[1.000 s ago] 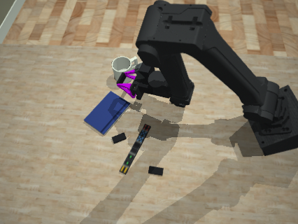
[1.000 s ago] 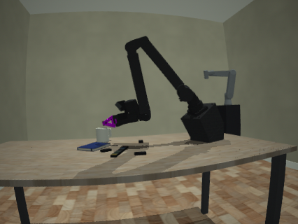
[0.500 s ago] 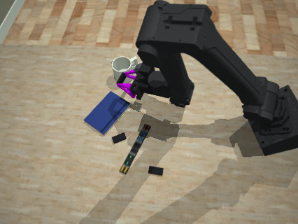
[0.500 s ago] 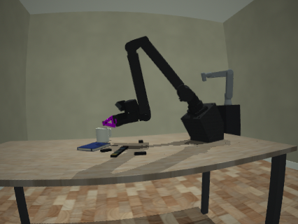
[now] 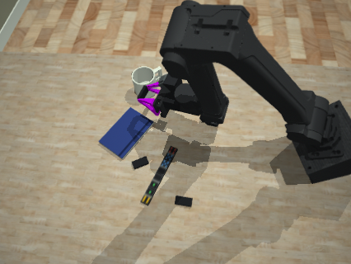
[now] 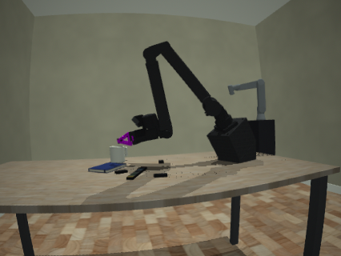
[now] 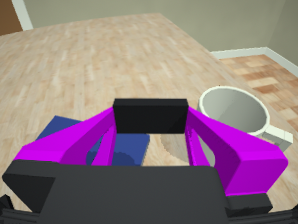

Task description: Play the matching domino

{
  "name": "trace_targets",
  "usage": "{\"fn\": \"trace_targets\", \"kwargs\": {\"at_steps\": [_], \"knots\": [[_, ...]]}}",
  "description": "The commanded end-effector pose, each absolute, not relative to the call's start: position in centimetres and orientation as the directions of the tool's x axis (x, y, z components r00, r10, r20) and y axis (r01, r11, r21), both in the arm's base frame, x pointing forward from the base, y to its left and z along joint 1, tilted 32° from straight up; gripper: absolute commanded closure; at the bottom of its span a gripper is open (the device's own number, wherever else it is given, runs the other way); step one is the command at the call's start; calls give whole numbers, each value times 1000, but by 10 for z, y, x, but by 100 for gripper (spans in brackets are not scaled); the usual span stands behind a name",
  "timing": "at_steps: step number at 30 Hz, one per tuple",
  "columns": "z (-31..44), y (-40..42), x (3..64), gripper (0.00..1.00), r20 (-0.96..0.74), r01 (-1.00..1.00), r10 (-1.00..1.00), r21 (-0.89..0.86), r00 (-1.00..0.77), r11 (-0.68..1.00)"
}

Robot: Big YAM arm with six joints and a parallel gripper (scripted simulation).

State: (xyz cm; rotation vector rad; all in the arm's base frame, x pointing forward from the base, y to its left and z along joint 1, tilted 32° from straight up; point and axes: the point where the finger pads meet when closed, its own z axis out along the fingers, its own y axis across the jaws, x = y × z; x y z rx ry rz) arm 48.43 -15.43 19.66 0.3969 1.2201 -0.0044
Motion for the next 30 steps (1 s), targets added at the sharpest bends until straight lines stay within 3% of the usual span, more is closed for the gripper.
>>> {"fn": "trace_targets", "kwargs": {"at_steps": [1,30], "knots": [[213,-153,484,52,-892,194,200,298,406,935],[210,-153,484,52,-896,198,201,297,396,934]]}}
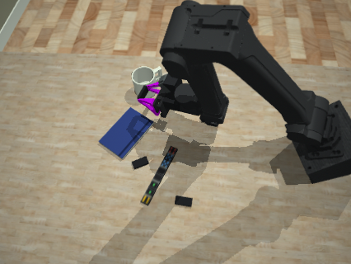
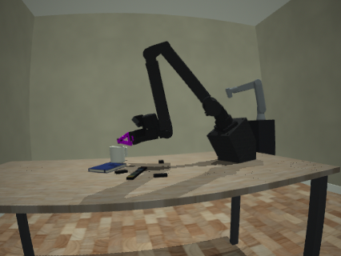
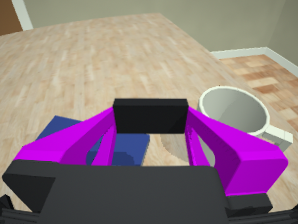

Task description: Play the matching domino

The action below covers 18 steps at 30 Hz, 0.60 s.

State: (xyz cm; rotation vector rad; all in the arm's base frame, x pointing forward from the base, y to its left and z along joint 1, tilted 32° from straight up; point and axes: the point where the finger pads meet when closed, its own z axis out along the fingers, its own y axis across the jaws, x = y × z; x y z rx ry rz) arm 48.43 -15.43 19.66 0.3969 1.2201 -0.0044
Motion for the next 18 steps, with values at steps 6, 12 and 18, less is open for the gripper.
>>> {"fn": "trace_targets", "kwargs": {"at_steps": [6,12,18], "knots": [[213,-153,484,52,-892,194,200,298,406,935],[203,-154,484,52,-905,208,204,295,372,933],[212,-153,484,52,-894,196,201,298,401,934]]}}
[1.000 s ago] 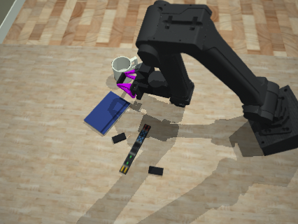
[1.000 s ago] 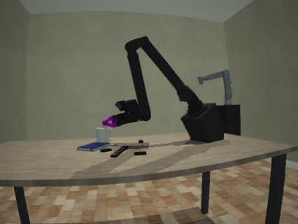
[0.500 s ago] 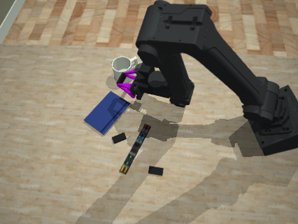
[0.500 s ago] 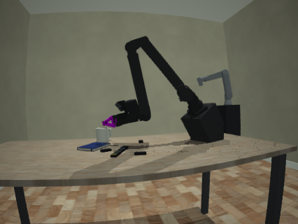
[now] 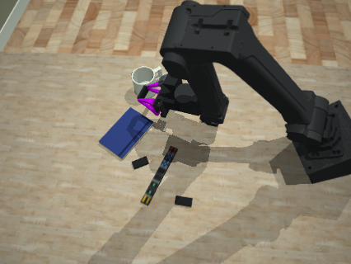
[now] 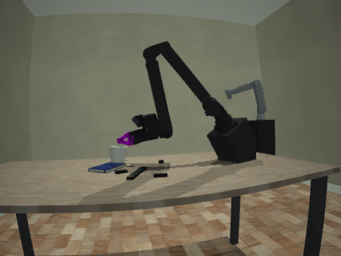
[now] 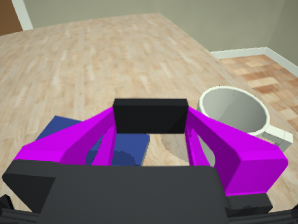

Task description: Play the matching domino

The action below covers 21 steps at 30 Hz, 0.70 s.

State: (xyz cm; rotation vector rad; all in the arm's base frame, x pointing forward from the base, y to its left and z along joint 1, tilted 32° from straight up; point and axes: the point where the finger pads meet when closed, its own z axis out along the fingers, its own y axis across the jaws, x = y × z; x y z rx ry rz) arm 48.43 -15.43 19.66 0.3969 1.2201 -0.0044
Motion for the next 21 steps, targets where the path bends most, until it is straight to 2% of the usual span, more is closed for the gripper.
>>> {"fn": "trace_targets", "kwargs": {"at_steps": [1,8,9,21], "knots": [[213,-153,484,52,-892,194,200,298,406,935],[213,-153,484,52,-892,194,200,298,406,935],[201,-155,484,52,-909,212,205,294,363,932],[213,-153,484,52,-892,194,200,298,406,935]]}}
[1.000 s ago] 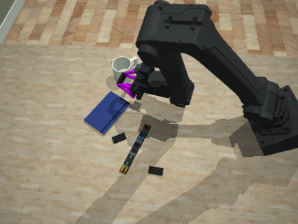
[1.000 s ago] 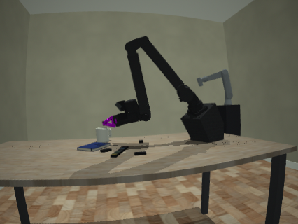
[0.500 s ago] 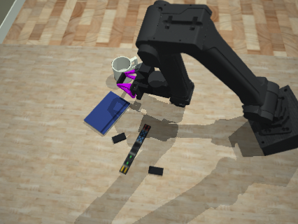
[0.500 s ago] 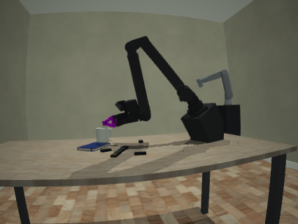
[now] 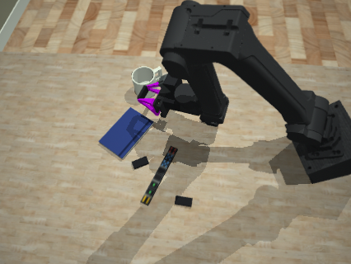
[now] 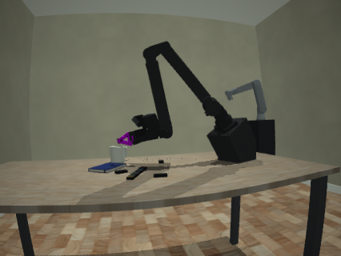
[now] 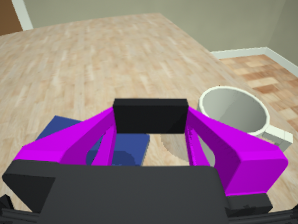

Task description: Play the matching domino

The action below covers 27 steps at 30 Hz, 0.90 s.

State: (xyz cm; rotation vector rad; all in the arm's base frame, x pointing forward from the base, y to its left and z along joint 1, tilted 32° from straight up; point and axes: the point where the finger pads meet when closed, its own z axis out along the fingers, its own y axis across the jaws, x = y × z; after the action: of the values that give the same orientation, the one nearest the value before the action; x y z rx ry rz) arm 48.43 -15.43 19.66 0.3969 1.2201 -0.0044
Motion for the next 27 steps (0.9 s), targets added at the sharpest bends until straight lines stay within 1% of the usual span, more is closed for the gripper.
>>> {"fn": "trace_targets", "kwargs": {"at_steps": [1,4,5,14,21,22,27], "knots": [[213,-153,484,52,-892,194,200,298,406,935],[213,-153,484,52,-892,194,200,298,406,935],[201,-155,484,52,-909,212,205,294,363,932],[213,-153,484,52,-892,194,200,298,406,935],[213,-153,484,52,-892,194,200,298,406,935],[201,-155,484,52,-909,212,205,294,363,932],[208,-154,484,52,-900,202,202,297,387,933]]}}
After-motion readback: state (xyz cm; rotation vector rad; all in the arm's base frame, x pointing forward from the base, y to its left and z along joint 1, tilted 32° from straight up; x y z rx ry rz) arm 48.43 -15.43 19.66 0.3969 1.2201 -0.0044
